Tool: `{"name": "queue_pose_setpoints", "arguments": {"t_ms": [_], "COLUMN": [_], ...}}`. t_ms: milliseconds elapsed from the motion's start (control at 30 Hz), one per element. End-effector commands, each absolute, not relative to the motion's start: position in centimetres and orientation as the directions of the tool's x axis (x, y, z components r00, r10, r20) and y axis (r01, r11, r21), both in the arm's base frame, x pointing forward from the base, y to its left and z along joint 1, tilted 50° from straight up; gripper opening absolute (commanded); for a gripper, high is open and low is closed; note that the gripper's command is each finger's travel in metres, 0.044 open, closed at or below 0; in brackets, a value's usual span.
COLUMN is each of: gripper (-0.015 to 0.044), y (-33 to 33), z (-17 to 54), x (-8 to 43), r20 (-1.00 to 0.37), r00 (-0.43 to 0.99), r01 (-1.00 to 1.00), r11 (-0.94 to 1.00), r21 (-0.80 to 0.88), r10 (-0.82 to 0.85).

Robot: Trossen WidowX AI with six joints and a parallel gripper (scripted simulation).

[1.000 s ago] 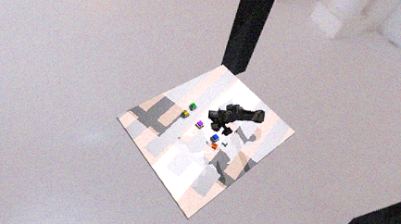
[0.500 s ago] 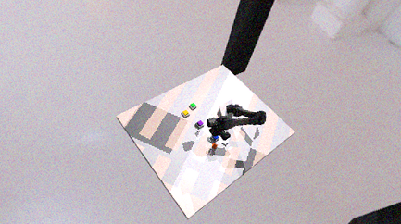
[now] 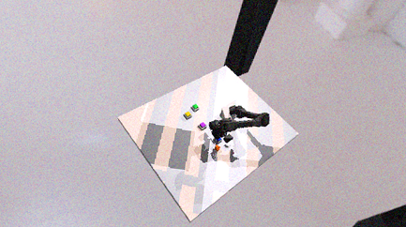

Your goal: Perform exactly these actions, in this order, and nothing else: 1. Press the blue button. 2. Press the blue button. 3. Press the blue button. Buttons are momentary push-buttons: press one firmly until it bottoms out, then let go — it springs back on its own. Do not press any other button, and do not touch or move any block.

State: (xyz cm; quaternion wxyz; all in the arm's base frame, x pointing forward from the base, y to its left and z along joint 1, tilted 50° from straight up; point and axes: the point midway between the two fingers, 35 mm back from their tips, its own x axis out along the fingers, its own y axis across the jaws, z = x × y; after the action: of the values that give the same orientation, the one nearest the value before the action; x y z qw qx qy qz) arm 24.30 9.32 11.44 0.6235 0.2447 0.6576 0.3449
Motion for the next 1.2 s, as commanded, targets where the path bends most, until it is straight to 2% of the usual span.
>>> {"name": "queue_pose_setpoints", "arguments": {"t_ms": [0,1000,1167], "gripper": [0.0020,0.0020,0.0020], "y": [9.8,11.3,8.8], "z": [11.1,9.9,12.0], "x": [24.2,24.0,24.3], "r20": [-0.649,-0.647,-0.648], "r00": [-0.103,-0.103,-0.103], "r01": [-0.105,-0.105,-0.105], "r11": [0.640,0.639,0.640], "r21": [0.761,0.762,0.761], "r10": [0.754,0.755,0.754]}}
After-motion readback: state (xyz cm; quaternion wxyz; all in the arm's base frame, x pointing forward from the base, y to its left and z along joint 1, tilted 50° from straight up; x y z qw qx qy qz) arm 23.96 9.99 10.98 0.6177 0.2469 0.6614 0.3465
